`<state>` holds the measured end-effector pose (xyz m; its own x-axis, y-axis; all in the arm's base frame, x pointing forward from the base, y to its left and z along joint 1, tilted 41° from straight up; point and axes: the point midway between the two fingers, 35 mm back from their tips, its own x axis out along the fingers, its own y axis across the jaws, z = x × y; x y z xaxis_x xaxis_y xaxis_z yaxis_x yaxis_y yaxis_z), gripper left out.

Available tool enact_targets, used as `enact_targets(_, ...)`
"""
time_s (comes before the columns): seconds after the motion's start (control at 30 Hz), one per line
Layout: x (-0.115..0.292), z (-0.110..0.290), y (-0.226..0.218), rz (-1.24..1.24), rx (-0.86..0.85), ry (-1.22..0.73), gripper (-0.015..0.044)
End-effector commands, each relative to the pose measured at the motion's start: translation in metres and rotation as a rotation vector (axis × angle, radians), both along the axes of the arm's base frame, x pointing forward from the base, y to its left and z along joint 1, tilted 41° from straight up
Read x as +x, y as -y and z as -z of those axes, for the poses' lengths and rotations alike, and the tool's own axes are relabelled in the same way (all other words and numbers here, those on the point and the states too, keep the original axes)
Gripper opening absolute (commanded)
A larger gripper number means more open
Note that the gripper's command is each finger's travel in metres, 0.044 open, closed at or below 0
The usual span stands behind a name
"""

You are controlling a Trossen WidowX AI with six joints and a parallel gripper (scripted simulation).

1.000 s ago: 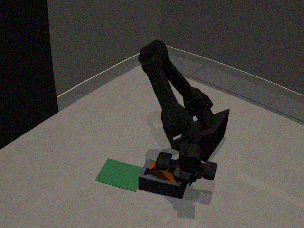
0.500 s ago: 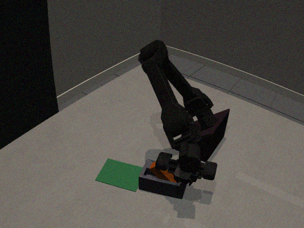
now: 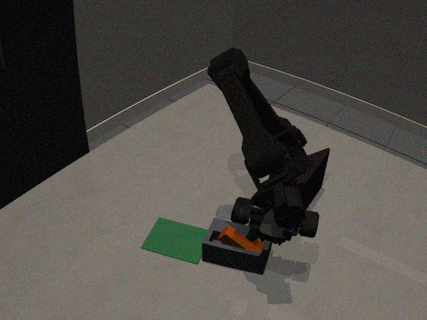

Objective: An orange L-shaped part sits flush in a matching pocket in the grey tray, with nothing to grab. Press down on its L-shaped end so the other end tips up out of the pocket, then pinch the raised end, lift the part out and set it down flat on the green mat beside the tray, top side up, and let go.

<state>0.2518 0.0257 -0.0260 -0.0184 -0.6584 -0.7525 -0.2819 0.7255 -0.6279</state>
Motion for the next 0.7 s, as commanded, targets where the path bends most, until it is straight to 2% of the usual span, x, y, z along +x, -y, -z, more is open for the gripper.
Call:
enact_targets(0.0,0.008,-0.037,-0.028,-0.001,0.017,0.031,0.018)
enact_targets(0.1,0.005,-0.063,-0.043,0.0,0.015,0.03,0.018)
enact_targets(0.67,0.007,-0.06,-0.042,-0.013,0.017,0.035,0.018)
